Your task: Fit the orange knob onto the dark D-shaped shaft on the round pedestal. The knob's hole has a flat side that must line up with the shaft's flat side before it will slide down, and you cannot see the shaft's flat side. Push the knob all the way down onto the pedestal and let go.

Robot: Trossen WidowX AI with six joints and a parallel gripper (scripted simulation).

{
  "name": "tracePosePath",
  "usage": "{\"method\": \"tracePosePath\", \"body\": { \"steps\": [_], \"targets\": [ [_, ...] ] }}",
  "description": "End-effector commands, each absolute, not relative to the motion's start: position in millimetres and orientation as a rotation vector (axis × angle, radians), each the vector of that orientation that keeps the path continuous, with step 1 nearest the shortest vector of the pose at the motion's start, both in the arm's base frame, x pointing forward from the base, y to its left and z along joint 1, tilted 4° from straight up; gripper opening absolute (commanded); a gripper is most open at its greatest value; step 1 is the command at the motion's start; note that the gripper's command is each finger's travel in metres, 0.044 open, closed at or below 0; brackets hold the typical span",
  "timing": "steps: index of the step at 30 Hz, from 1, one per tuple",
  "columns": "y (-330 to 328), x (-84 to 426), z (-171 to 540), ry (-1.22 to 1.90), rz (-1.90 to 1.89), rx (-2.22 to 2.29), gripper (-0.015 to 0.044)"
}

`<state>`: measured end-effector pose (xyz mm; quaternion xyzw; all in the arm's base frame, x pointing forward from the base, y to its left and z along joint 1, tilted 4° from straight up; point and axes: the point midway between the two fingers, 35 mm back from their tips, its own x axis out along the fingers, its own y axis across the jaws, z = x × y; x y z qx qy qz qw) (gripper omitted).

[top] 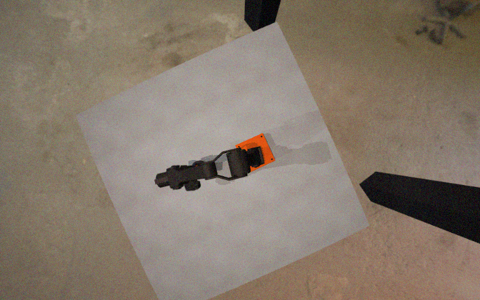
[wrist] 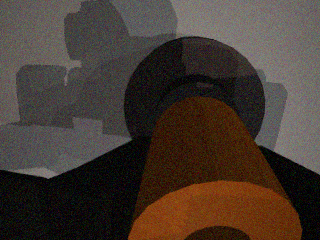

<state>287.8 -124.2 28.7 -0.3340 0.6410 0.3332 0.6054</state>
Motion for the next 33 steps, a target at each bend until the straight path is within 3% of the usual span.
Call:
{"method": "tracePosePath", "body": {
  "steps": [1, 33],
  "targets": [
    [-124.5, 288.2, 28.5, 1.482, 0.774, -0.778, 0.0],
    [-124.6, 288.5, 29.4, 1.415, 0.939, -0.935, 0.0]
  ]
}}
